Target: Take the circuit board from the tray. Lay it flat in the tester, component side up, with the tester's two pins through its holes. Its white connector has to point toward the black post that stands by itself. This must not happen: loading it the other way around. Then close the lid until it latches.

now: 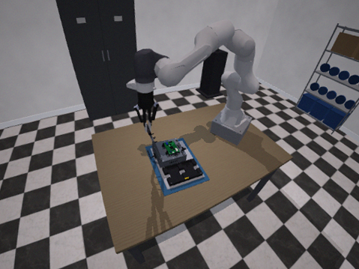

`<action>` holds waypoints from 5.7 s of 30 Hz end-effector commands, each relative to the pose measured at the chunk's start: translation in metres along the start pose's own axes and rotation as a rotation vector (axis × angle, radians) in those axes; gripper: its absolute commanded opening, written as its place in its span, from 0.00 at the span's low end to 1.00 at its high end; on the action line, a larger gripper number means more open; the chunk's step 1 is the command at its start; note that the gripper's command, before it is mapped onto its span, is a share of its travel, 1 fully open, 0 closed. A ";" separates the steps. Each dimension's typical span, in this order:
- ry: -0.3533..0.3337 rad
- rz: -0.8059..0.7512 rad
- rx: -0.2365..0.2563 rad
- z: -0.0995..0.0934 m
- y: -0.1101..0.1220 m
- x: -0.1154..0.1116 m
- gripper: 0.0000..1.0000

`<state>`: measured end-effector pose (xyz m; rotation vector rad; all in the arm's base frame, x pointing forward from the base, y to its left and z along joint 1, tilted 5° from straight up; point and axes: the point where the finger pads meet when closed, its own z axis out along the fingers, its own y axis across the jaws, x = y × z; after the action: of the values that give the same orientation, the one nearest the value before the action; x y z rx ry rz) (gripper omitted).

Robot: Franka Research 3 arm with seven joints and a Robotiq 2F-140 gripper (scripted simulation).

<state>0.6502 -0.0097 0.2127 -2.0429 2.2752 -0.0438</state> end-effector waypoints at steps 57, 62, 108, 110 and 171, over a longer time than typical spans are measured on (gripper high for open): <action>-0.001 -0.005 0.000 -0.003 0.018 0.000 0.00; -0.001 -0.005 0.000 -0.003 0.022 0.000 0.00; -0.001 -0.005 0.000 -0.004 0.069 0.000 0.00; -0.001 -0.005 0.000 -0.003 0.072 0.000 0.00; -0.001 -0.005 0.000 0.033 0.160 0.000 0.00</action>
<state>0.4999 0.0075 0.1740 -2.0480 2.2577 -0.0456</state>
